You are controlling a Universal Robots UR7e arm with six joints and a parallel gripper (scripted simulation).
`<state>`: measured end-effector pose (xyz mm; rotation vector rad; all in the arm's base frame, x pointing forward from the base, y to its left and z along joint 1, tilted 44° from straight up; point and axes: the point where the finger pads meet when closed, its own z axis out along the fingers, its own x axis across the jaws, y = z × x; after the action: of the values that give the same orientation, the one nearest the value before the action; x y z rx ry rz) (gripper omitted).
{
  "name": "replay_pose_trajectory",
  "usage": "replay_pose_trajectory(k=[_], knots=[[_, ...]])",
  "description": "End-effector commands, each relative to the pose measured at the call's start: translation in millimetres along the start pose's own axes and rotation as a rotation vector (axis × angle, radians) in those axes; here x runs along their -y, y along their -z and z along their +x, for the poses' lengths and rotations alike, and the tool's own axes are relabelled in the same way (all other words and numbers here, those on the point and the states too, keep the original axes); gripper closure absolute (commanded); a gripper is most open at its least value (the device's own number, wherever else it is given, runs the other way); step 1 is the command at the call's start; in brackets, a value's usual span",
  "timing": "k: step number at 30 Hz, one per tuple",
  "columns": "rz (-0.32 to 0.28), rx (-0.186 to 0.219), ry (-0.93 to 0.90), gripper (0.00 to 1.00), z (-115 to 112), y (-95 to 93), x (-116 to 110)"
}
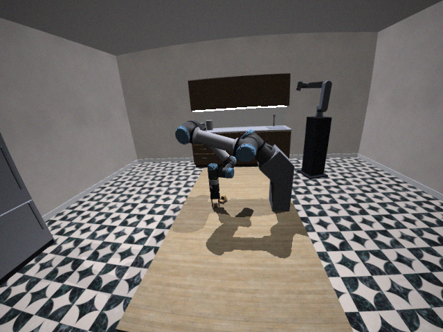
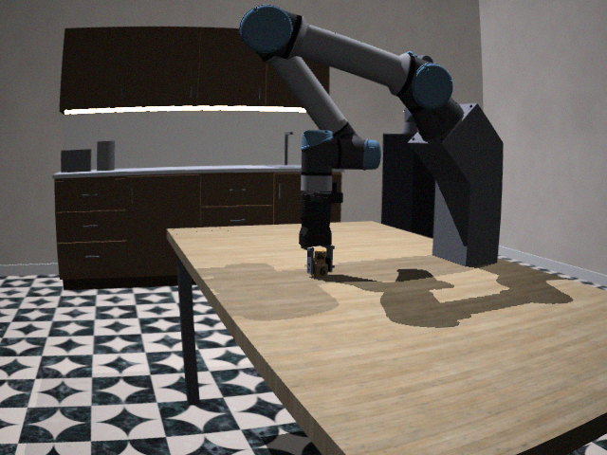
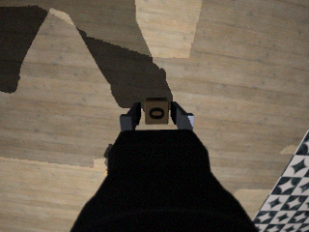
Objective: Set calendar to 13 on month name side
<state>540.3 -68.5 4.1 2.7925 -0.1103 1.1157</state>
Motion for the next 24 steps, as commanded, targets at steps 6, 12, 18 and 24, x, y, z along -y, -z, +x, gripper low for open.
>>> replay_pose_trajectory(k=[6,12,18,24], knots=[[0.0,-0.001,0.0,0.4,0.4,0.3,0.0],[0.0,-0.001,0.0,0.4,0.4,0.3,0.0],[0.0,-0.001,0.0,0.4,0.4,0.3,0.0],[0.0,-0.001,0.0,0.4,0.4,0.3,0.0]])
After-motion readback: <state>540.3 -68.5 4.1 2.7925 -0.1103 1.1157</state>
